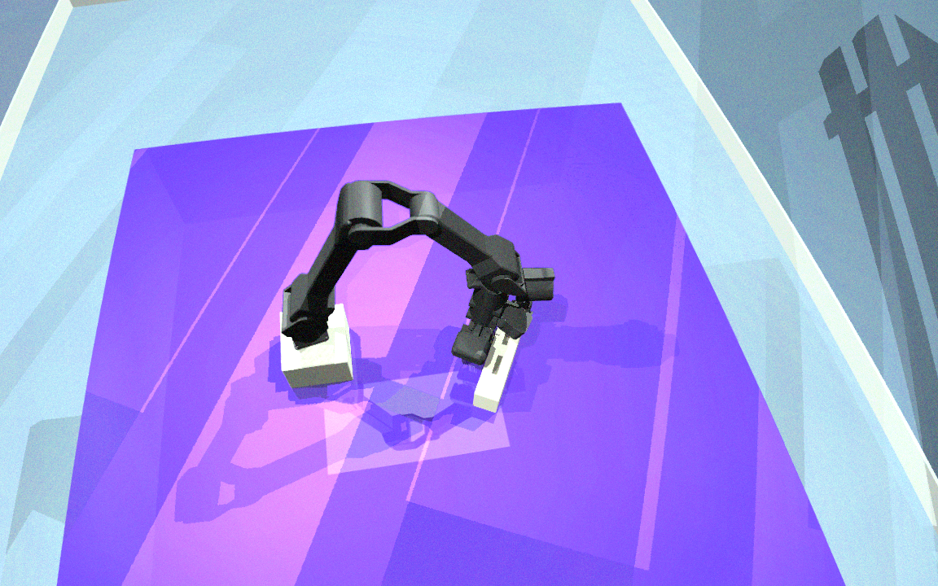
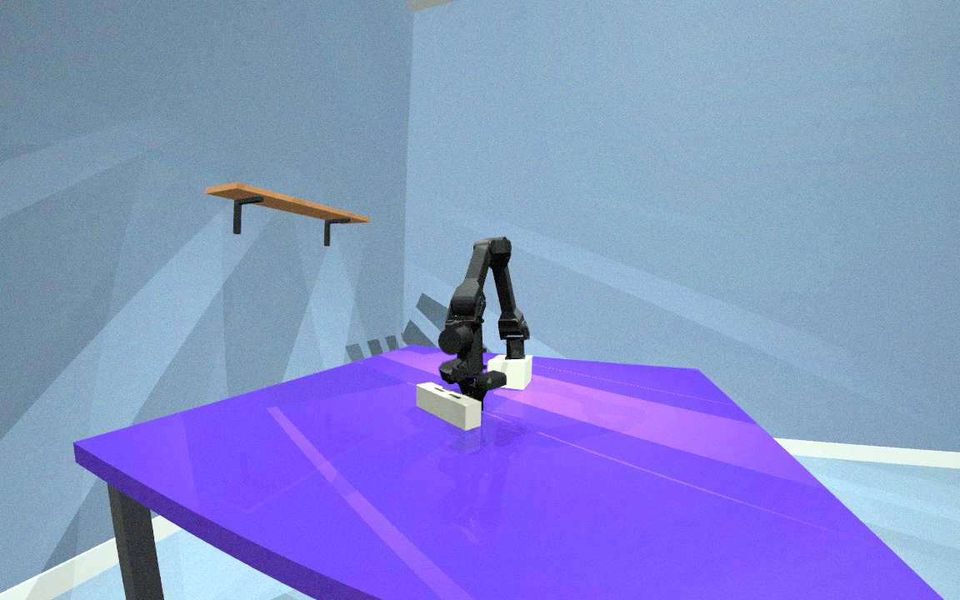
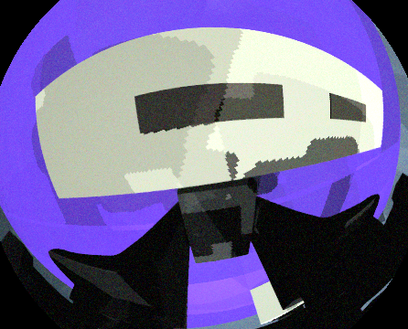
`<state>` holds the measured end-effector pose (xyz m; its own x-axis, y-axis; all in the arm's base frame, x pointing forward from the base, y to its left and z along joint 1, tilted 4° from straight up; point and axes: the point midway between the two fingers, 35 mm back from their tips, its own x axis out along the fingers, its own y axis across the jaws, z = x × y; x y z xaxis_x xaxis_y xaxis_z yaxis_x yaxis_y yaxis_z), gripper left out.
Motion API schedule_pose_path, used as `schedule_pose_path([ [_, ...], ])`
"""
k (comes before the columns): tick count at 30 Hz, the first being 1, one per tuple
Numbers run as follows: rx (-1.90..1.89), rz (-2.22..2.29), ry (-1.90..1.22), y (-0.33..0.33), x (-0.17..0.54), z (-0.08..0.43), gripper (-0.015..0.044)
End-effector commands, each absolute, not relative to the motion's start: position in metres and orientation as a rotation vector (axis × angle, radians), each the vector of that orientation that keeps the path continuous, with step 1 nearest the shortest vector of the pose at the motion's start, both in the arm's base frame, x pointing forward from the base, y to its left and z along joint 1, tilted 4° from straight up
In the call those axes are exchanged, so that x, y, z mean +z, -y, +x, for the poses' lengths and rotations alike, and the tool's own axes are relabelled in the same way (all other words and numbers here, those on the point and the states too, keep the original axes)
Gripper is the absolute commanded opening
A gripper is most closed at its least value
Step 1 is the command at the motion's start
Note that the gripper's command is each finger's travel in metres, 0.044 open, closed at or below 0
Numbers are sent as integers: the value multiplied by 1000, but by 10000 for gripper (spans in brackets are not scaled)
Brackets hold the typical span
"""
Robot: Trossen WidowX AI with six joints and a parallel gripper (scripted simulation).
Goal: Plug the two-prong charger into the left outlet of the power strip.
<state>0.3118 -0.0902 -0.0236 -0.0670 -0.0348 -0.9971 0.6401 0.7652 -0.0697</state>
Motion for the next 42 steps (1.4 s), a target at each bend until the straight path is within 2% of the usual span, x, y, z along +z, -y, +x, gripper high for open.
schedule_pose_path([
  [1, -587, 502, -1545, 91, -23, 315, 0],
  [42, -588, 501, -1544, 99, -22, 325, 0],
])
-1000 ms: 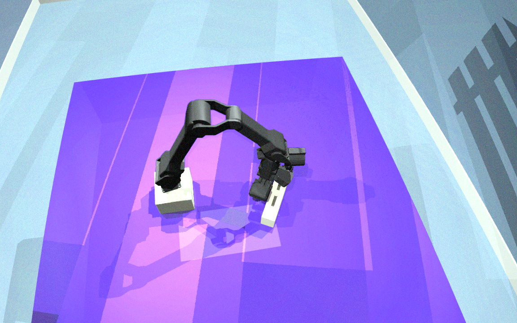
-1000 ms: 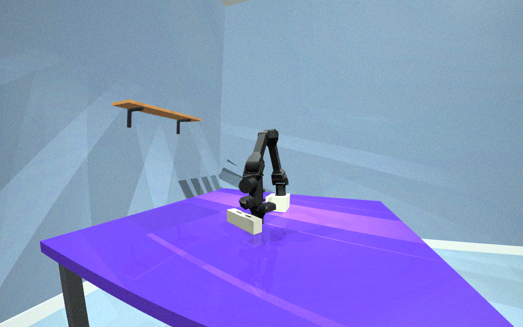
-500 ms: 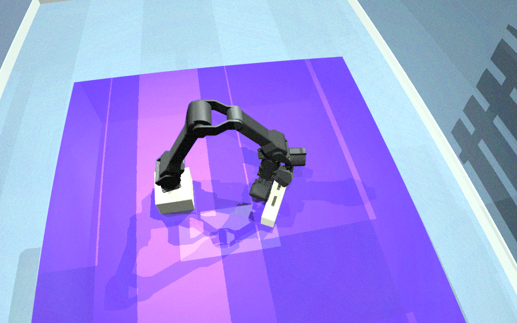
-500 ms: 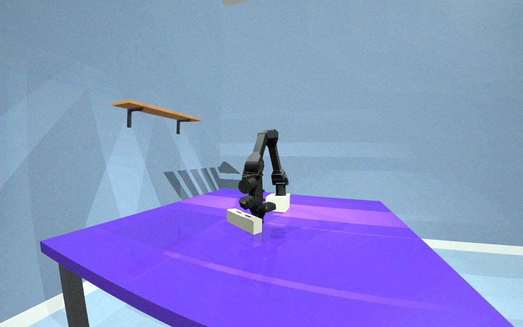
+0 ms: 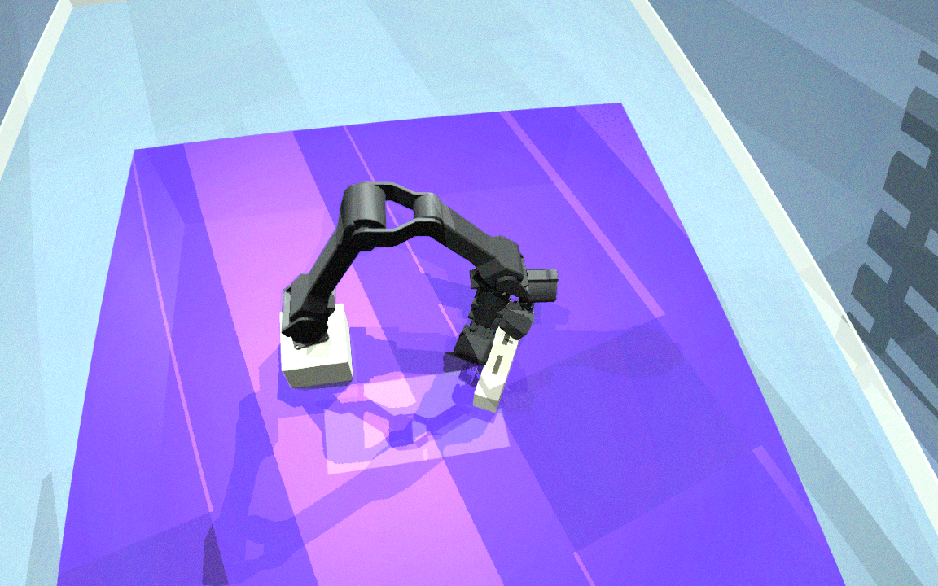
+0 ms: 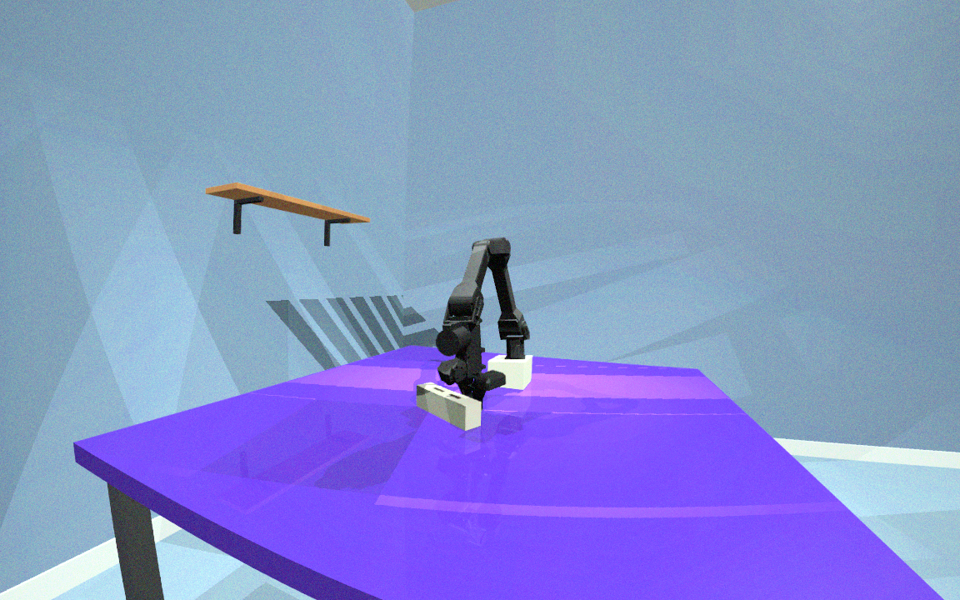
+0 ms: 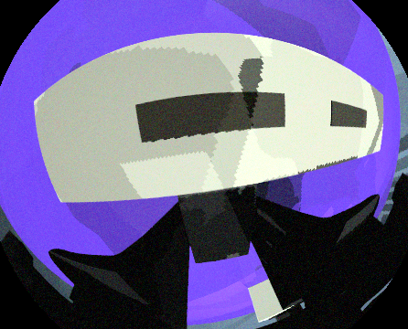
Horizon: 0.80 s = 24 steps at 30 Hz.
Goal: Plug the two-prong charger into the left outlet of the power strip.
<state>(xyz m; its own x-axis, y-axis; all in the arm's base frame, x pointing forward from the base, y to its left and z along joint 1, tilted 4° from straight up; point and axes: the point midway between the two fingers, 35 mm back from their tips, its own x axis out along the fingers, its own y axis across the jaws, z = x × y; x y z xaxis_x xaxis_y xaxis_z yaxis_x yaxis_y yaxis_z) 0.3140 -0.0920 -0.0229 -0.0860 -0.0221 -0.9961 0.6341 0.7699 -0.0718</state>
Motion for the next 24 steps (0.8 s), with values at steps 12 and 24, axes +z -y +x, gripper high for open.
schedule_pose_path([
  [12, -588, 501, -1543, 102, -22, 329, 0],
  [24, -588, 501, -1543, 103, -23, 330, 0],
])
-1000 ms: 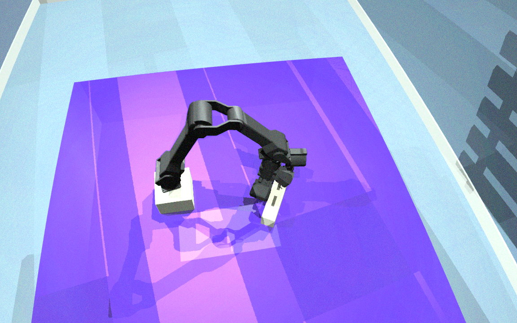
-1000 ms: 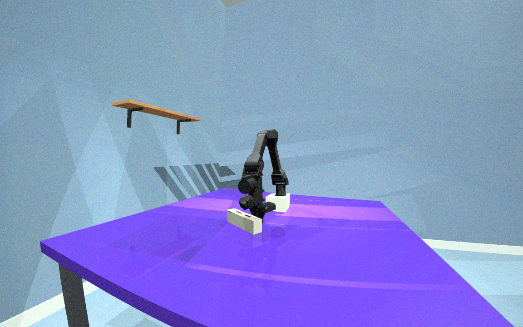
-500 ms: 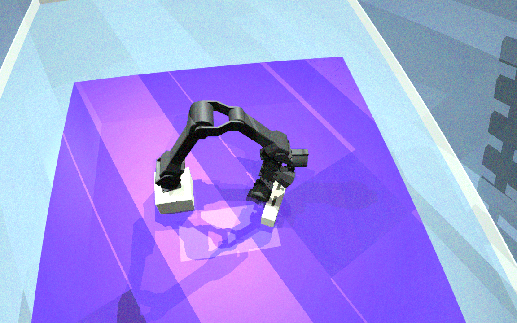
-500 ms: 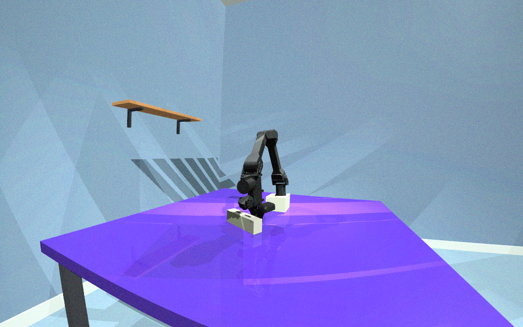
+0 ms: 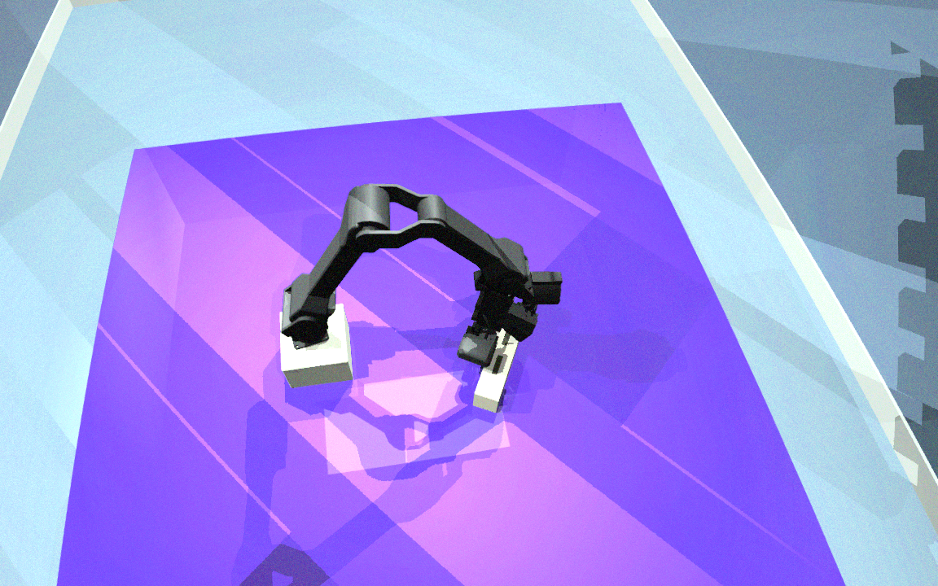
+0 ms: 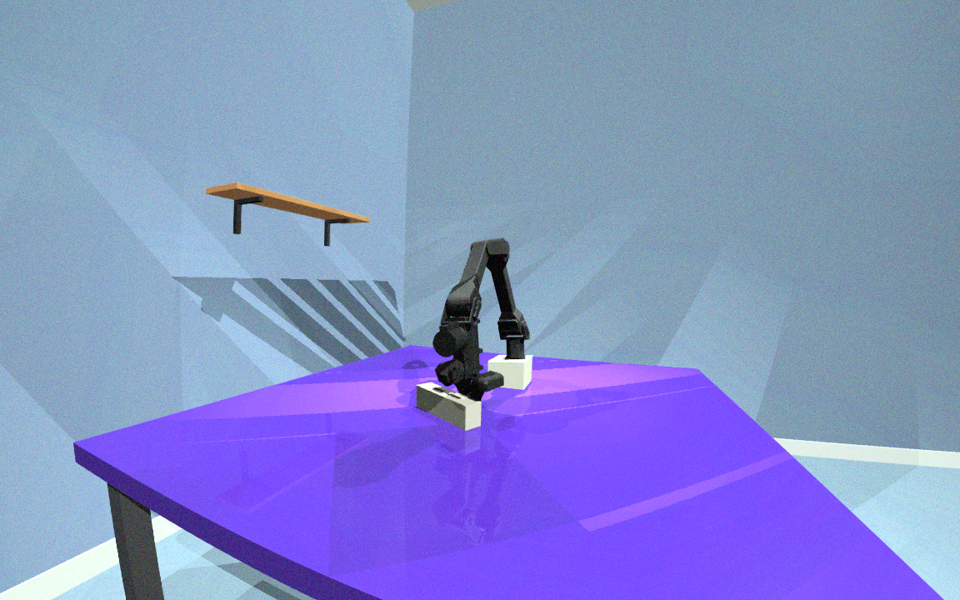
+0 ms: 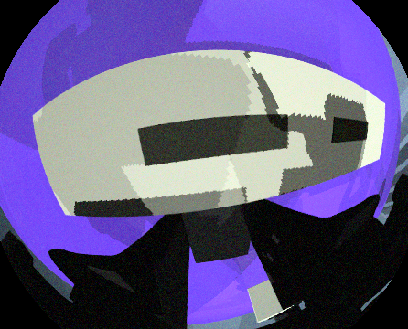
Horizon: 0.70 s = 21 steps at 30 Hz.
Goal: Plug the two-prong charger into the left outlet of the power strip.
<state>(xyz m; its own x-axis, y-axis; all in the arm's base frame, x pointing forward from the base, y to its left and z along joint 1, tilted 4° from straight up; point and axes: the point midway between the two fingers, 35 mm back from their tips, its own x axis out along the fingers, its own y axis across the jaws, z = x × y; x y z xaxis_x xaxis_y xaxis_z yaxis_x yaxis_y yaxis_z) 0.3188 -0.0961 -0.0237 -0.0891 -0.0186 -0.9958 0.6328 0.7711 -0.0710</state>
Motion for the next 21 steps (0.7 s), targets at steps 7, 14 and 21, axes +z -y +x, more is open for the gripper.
schedule_pose_path([
  [7, -583, 506, -1582, 96, -24, 319, 0],
  [14, -583, 506, -1582, 96, -24, 319, 26],
  [21, -583, 506, -1582, 96, -24, 319, 210],
])
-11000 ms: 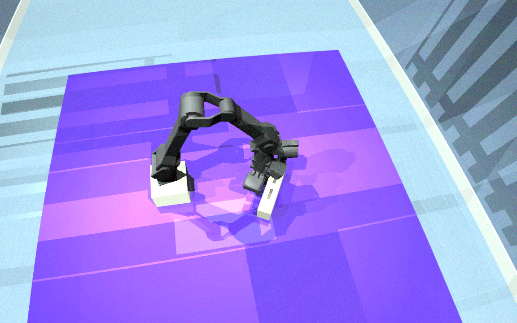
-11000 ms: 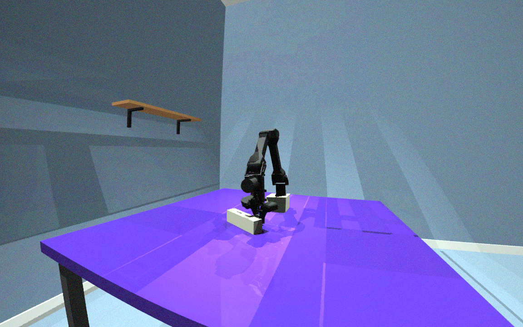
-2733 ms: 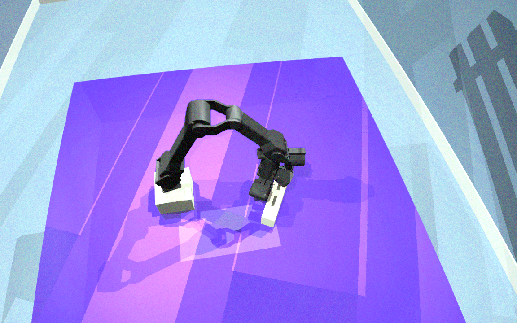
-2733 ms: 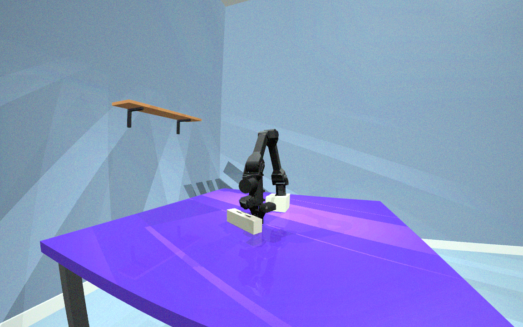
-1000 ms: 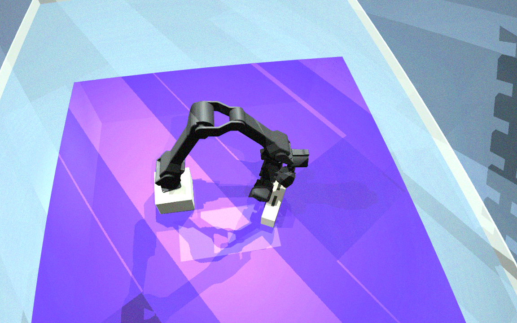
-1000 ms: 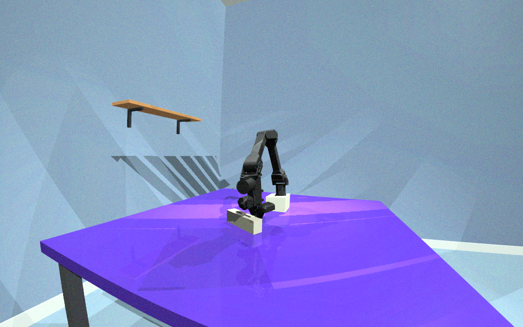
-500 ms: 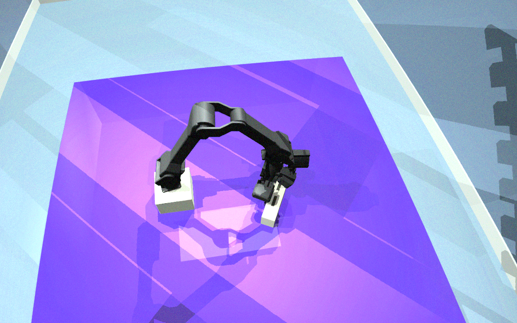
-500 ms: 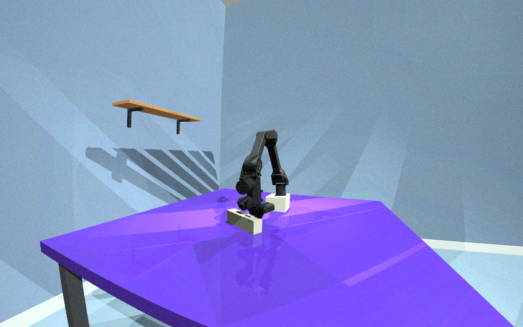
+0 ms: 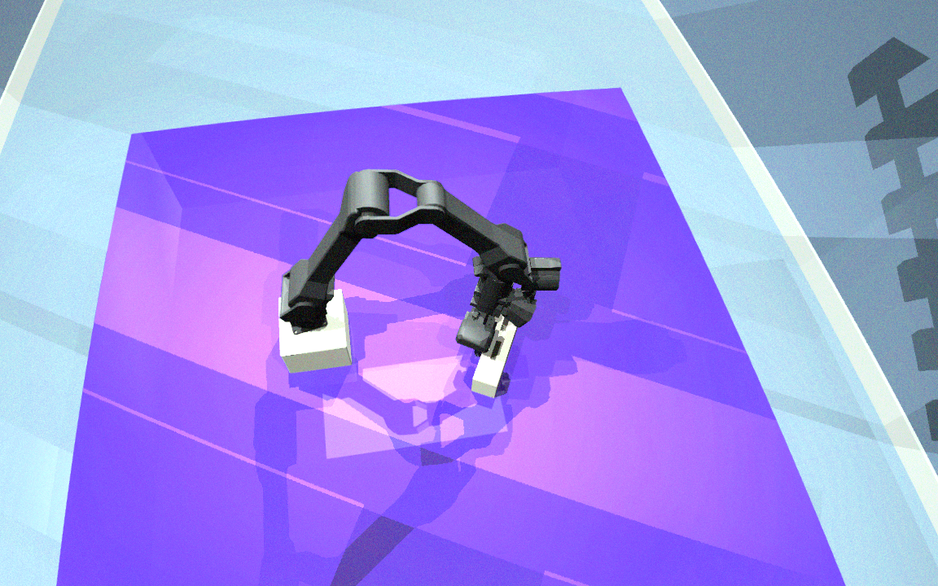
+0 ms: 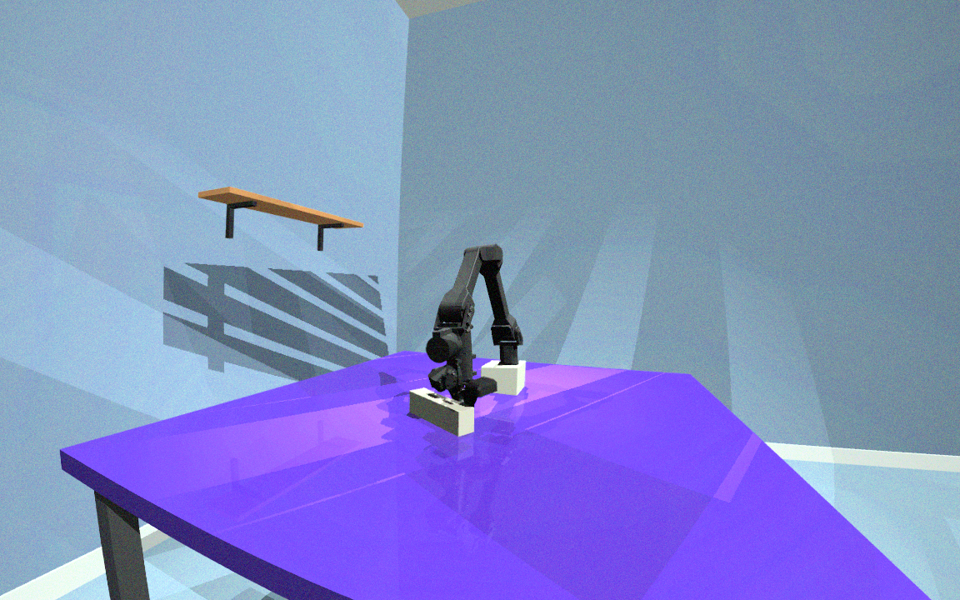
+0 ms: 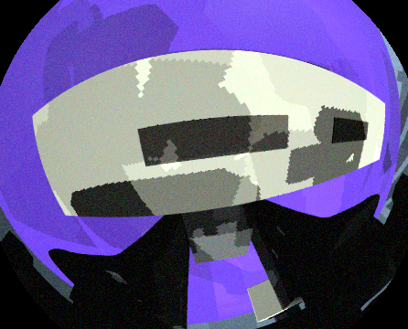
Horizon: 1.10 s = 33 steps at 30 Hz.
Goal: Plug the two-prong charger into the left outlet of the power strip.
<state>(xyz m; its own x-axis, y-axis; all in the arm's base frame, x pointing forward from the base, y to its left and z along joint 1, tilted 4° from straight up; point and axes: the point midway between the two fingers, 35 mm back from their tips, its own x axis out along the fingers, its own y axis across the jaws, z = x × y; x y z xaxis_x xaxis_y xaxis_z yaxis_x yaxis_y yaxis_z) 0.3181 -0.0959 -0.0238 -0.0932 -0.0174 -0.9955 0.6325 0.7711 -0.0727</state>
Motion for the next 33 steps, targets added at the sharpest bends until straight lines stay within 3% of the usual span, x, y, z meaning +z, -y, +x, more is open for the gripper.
schedule_pose_path([
  [1, -583, 506, -1582, 96, -24, 319, 236],
  [9, -583, 506, -1581, 96, -24, 319, 440],
  [33, -585, 504, -1565, 92, -24, 314, 440],
])
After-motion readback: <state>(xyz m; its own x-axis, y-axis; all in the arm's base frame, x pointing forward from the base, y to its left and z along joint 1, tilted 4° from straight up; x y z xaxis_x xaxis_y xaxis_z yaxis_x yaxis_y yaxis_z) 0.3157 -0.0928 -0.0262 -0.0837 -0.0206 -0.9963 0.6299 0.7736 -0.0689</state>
